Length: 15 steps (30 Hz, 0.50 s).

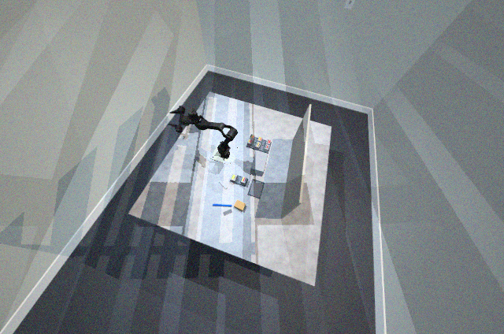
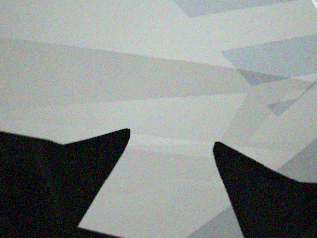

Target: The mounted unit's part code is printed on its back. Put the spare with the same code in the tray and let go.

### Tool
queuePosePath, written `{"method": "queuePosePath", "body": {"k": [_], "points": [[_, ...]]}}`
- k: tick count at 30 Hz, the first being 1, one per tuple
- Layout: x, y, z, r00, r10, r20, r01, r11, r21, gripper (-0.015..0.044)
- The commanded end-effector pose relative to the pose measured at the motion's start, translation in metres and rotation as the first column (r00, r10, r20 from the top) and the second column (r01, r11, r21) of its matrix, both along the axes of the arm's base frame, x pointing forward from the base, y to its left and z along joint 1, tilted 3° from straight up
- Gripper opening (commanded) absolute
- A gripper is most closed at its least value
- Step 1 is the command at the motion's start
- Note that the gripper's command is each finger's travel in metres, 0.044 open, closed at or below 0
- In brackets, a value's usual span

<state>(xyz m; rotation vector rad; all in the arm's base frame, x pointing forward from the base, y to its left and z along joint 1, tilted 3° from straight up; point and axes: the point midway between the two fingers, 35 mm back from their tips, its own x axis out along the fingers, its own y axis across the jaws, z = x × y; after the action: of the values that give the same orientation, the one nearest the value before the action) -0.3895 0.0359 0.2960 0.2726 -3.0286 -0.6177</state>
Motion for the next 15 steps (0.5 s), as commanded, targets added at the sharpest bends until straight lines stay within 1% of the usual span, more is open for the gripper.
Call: {"method": "queuePosePath", "body": {"k": [1, 2, 6, 8, 10, 15], "points": [[0.000, 0.000, 0.000, 1.000, 0.000, 0.000, 0.000, 1.000, 0.000, 0.0426], [0.000, 0.000, 0.000, 1.000, 0.000, 0.000, 0.000, 1.000, 0.000, 0.0440], [0.000, 0.000, 0.000, 1.000, 0.000, 0.000, 0.000, 1.000, 0.000, 0.0440], [0.002, 0.011, 0.000, 0.999, -0.033, -0.006, 0.033, 0.999, 0.025, 0.0440], [0.006, 0.041, 0.000, 0.993, -0.118, -0.005, 0.118, 0.989, 0.089, 0.0440], [0.017, 0.117, -0.008, 0.948, -0.313, 0.054, 0.292, 0.927, 0.234, 0.0440]]}}
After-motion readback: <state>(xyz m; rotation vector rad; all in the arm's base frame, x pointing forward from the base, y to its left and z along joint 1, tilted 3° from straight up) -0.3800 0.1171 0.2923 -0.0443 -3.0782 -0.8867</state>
